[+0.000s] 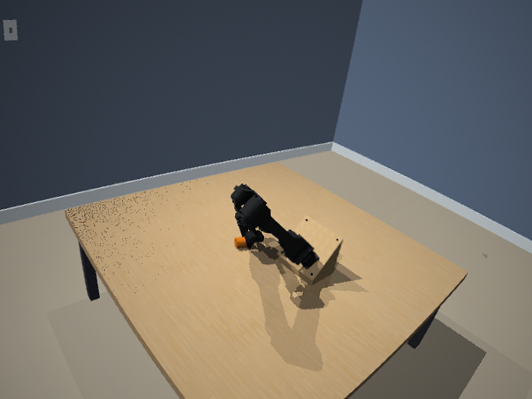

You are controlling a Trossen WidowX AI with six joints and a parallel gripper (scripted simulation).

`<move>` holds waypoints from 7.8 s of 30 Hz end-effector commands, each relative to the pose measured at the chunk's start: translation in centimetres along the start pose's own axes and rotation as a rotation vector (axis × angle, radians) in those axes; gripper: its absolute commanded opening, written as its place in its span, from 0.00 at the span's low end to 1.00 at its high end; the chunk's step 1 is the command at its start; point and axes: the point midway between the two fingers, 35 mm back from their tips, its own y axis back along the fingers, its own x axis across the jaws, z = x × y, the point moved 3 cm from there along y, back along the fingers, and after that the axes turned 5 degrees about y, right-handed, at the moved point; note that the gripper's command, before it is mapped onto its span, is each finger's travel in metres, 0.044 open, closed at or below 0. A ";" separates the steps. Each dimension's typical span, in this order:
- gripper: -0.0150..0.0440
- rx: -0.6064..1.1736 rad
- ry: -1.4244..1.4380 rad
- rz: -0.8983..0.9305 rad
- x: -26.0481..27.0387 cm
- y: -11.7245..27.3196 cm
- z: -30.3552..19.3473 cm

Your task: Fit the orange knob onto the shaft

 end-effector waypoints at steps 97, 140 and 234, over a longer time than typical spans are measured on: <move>0.56 -1.080 0.010 -0.087 0.7 0.2 -9.6; 1.00 -1.072 0.014 -0.087 0.6 0.2 -9.7; 1.00 0.002 2.073 0.005 0.7 8.0 -7.7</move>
